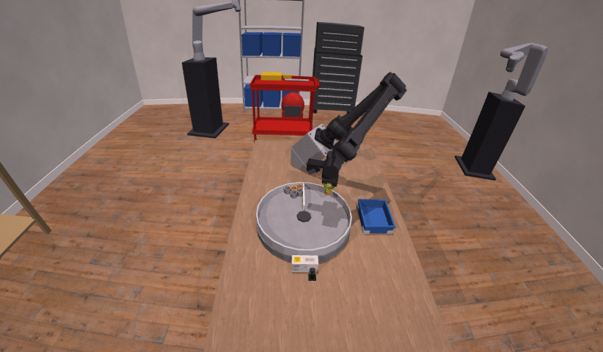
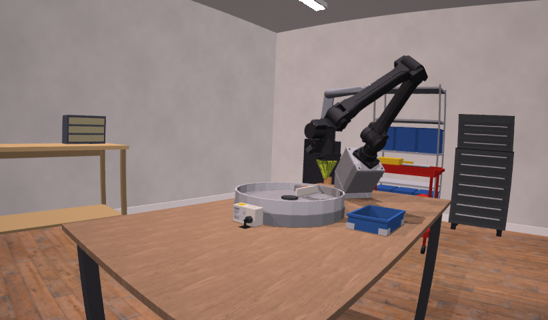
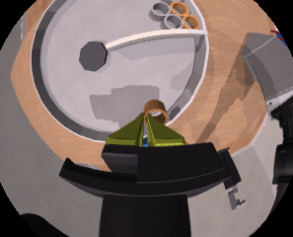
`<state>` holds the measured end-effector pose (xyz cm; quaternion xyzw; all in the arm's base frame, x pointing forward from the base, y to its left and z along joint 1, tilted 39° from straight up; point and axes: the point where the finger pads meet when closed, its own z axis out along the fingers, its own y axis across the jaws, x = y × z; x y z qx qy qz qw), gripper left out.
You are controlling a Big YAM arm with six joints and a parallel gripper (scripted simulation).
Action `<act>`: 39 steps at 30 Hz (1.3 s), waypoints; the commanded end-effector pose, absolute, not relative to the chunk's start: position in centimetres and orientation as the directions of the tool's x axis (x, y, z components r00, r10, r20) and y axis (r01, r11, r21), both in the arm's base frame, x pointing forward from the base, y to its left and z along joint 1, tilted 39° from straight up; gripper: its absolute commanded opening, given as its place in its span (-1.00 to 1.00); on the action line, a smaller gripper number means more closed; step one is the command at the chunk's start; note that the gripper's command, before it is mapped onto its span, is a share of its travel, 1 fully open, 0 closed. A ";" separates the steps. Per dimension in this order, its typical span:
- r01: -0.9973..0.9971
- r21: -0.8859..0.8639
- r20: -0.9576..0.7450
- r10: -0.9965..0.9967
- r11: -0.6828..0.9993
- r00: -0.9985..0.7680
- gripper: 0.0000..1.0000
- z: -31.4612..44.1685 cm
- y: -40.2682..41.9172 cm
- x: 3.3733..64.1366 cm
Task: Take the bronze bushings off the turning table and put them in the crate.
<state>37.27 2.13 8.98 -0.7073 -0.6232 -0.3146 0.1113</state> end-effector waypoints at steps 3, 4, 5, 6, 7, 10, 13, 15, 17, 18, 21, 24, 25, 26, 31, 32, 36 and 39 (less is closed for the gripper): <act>0.939 0.288 0.581 0.814 -0.190 -0.013 -1.00 13.8 5.5 38.7; 0.938 0.293 0.579 0.815 -0.184 -0.022 -1.00 14.3 6.2 38.7; 0.938 0.296 0.578 0.815 -0.178 -0.028 -1.00 14.7 6.8 38.6; 0.938 0.302 0.576 0.816 -0.172 -0.036 -1.00 15.2 7.4 38.6; 0.938 0.306 0.574 0.817 -0.165 -0.043 -1.00 15.7 8.1 38.6; 0.936 0.319 0.570 0.819 -0.148 -0.065 -1.00 17.1 9.9 38.6; 0.935 0.328 0.568 0.820 -0.139 -0.077 -1.00 17.9 10.9 38.6; 0.933 0.338 0.563 0.821 -0.124 -0.095 -1.00 19.0 12.4 38.6; 0.932 0.344 0.560 0.821 -0.115 -0.105 -1.00 19.7 13.3 38.6; 0.931 0.349 0.559 0.821 -0.111 -0.112 -1.00 20.1 13.8 38.6; 0.928 0.359 0.555 0.821 -0.097 -0.129 -1.00 21.3 15.3 38.5; 0.925 0.370 0.552 0.821 -0.083 -0.147 -1.00 22.5 16.7 38.4; 0.924 0.374 0.551 0.821 -0.079 -0.153 -1.00 22.8 17.2 38.3; 0.923 0.377 0.550 0.820 -0.075 -0.158 -1.00 23.2 17.7 38.3; 0.919 0.390 0.545 0.819 -0.059 -0.178 -1.00 24.6 19.3 38.2; 0.918 0.394 0.543 0.819 -0.054 -0.185 -1.00 25.0 19.9 38.2; 0.920 0.391 0.536 0.822 -0.037 -0.194 -1.00 25.5 21.5 38.4; 0.922 0.386 0.532 0.823 -0.029 -0.196 -1.00 25.6 22.2 38.5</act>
